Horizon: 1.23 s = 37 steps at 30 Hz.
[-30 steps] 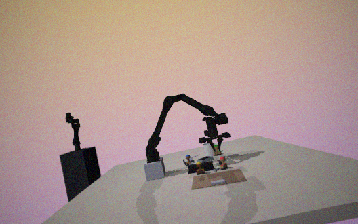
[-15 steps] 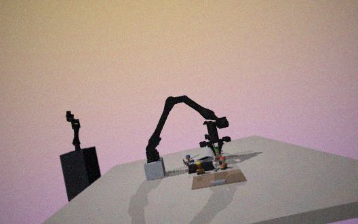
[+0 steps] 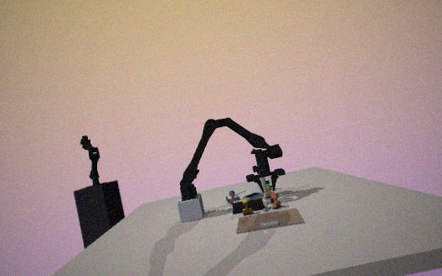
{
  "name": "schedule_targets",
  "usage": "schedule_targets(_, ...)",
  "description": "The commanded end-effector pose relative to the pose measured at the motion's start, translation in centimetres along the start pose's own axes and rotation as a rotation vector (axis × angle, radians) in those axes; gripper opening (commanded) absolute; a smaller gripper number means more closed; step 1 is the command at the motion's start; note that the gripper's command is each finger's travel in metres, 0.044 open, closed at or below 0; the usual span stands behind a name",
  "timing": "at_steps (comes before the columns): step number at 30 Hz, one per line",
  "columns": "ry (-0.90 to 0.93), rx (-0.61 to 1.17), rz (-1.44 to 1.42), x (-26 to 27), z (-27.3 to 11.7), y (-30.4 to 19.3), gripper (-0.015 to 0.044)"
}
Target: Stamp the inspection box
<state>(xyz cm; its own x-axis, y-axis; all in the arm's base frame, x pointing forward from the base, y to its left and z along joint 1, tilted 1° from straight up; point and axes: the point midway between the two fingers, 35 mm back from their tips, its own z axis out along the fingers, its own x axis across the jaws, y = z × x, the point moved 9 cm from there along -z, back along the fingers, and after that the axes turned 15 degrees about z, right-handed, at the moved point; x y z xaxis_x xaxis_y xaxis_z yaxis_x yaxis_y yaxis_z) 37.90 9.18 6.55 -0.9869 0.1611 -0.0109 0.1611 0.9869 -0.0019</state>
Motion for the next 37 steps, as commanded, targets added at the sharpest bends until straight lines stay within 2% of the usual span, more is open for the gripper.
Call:
schedule_targets(1,-0.004,-0.002,0.001,-0.3,-2.3,0.1,0.0259)
schedule_targets(5,-0.003,-0.004,0.003,-0.3,-9.1,0.1,0.0259)
schedule_targets(8,-0.003,-0.004,0.004,0.1,-11.6,0.0,0.0259)
schedule_targets(37,0.000,0.000,0.000,0.1,-11.5,-0.1,0.0259)
